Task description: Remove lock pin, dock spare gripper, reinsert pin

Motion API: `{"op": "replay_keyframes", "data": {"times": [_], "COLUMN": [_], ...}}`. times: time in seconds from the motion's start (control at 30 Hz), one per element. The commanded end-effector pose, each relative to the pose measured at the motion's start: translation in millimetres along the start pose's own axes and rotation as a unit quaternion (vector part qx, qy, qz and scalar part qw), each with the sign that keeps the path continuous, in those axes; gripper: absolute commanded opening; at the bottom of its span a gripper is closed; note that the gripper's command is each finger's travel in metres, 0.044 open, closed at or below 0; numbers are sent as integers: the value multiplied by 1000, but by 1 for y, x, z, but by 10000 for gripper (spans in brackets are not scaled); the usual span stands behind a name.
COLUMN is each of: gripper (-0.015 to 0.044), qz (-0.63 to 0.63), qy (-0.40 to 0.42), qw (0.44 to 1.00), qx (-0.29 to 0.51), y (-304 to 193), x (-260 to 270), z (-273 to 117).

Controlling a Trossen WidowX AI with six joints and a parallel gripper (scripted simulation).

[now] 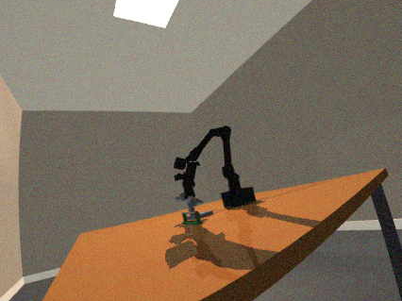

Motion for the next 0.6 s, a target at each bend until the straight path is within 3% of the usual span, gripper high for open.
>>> {"op": "replay_keyframes", "data": {"times": [0.0, 0.57], "gripper": [0, 0], "qz": [-26, -159], "qy": [-15, -81], "qw": [999, 981], "qx": [12, 80], "y": [-3, -32], "x": [6, 33], "z": [0, -2]}}
Point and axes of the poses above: the point midway between the two fingers, 35 mm back from their tips, its own z axis out along the fingers, its own x axis across the jaws, y = z × x, the point moved 2 cm from there along -z, back along the fingers, and after that the axes turned 8 degrees about z, right-handed, at the moved point
